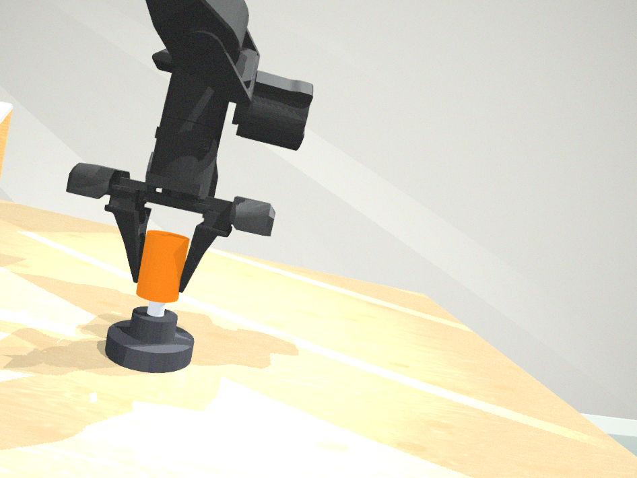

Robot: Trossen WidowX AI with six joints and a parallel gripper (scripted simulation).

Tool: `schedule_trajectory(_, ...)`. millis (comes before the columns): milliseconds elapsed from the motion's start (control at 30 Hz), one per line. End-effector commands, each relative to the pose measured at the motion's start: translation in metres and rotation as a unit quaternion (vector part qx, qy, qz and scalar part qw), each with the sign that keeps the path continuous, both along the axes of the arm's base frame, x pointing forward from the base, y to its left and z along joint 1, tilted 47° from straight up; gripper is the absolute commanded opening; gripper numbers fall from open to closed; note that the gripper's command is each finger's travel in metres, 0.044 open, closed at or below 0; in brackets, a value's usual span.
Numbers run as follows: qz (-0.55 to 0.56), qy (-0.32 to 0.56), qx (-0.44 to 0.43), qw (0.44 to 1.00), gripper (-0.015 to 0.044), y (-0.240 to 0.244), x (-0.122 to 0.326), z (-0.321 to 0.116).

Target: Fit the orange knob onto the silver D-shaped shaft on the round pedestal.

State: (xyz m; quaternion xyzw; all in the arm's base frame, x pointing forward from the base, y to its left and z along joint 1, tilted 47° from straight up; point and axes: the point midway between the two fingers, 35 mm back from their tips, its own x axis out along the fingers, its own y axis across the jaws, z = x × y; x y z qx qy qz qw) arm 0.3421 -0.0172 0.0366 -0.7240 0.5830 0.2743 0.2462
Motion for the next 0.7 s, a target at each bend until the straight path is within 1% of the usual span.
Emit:
schedule_trajectory(0,0.0,-0.003,0.0,1.0,0.0,0.0028,0.001,0.0037)
schedule_trajectory(167,0.018,0.016,-0.005,1.0,0.0,0.0035,0.0025,0.0043)
schedule_trajectory(667,0.018,0.016,-0.005,1.0,0.0,0.0005,0.0007,0.0006)
